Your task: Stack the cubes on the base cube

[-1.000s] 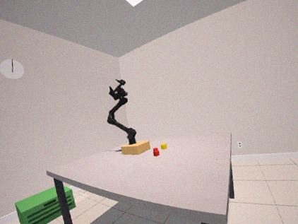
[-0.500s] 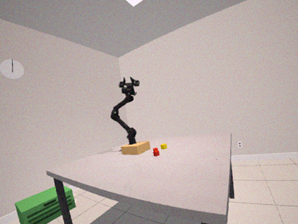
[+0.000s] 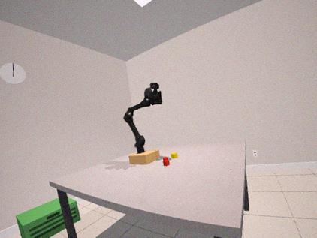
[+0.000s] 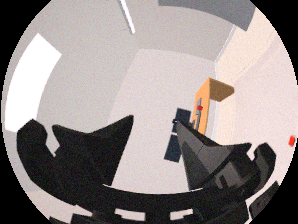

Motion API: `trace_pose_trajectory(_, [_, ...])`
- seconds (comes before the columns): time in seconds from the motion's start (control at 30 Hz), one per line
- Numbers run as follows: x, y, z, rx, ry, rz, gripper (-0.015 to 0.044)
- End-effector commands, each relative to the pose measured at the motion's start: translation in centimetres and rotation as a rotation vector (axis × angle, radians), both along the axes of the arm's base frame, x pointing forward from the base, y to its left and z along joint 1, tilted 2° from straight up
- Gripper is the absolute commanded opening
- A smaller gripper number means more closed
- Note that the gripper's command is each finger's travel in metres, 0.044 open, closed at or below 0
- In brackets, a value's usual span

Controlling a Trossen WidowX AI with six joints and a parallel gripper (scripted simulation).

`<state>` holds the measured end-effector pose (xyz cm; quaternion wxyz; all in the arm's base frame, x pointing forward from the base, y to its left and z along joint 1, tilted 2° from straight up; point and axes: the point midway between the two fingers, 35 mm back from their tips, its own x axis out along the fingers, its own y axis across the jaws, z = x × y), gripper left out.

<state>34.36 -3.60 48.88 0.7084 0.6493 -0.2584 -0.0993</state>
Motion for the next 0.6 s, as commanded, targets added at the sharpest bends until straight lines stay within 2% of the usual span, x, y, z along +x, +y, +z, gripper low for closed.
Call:
trace_pose_trajectory(0.0, [4.6, -0.3, -6.1, -0.246, 0.376, 0.013, 0.0265])
trace_pose_trajectory(0.3, [8.5, -2.1, -19.0, -0.592, 1.008, 0.182, 0.0265])
trace_pose_trajectory(0.57, [6.9, -3.9, -30.4, -0.793, 1.501, 0.537, 0.0265])
